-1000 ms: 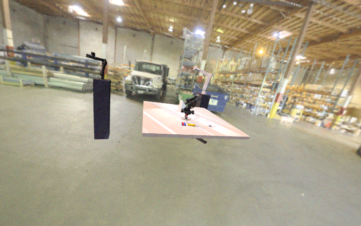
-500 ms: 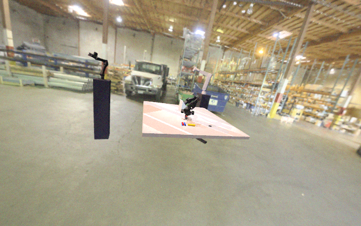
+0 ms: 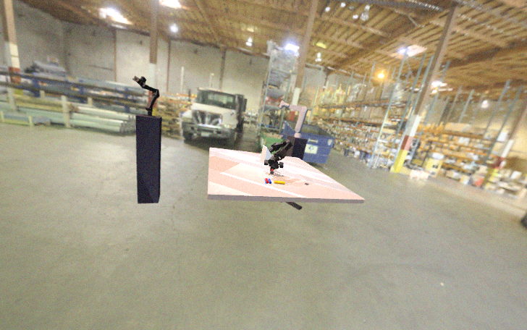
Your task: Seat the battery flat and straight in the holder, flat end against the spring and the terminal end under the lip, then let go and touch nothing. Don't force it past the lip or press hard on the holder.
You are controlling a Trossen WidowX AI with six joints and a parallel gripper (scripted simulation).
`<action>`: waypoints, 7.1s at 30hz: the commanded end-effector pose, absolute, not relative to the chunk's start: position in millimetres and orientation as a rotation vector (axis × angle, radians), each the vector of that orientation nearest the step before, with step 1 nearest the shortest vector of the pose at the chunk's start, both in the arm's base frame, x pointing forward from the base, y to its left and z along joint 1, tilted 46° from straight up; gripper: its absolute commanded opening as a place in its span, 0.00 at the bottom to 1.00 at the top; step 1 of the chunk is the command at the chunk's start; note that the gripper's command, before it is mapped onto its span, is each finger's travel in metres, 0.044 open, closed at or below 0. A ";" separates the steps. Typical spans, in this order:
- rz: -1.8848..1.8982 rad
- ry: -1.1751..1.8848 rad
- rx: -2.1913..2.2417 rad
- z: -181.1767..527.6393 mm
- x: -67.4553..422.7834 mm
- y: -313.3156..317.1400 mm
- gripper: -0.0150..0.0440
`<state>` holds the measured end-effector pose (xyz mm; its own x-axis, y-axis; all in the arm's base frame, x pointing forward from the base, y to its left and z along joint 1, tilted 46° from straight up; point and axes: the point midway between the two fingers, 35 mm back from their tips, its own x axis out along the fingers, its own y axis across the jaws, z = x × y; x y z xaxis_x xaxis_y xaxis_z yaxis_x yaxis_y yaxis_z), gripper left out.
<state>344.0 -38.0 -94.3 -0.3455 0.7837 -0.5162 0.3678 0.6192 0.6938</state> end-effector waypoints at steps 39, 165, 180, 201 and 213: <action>0.510 1.874 0.909 -103.9 358.4 -41.3 0.36; 0.316 1.600 0.908 -103.8 333.6 -22.2 0.36; 0.315 1.598 0.907 -103.3 333.8 -22.6 0.54; 0.314 1.597 0.901 -43.3 321.6 -86.2 0.98; 0.314 1.597 0.901 -45.5 321.2 -88.3 1.00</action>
<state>321.6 -88.1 -45.2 0.0193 0.6971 -0.7167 0.3759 0.6592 0.6513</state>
